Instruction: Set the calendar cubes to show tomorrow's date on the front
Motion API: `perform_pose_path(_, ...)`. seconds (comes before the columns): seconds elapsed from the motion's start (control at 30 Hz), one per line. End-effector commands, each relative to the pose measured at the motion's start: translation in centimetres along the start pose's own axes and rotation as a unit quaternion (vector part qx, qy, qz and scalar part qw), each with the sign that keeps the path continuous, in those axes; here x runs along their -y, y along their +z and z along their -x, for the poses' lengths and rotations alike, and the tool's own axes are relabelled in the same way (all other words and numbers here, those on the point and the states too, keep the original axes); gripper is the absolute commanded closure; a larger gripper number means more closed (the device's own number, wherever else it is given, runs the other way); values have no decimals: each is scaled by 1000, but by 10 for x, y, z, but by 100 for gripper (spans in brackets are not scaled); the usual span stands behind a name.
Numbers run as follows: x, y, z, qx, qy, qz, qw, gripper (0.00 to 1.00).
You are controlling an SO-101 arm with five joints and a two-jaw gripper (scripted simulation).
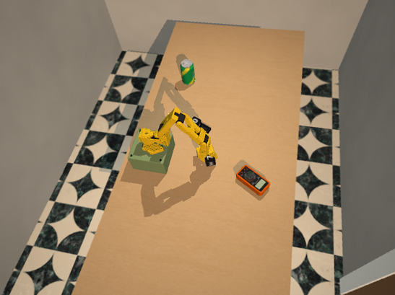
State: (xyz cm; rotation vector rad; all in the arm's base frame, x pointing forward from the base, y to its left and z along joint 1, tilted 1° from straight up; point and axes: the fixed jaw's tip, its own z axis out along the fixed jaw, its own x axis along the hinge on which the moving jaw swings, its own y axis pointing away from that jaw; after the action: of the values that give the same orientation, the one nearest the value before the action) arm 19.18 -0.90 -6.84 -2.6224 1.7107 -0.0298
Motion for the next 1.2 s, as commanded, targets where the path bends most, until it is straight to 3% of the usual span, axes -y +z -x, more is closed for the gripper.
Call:
perform_pose_path(0.0,-1,2,1,4,0,7,1000,71)
perform_pose_path(0.87,0,2,1,4,0,7,1000,74)
perform_pose_path(1.17,0,2,1,4,0,7,1000,83)
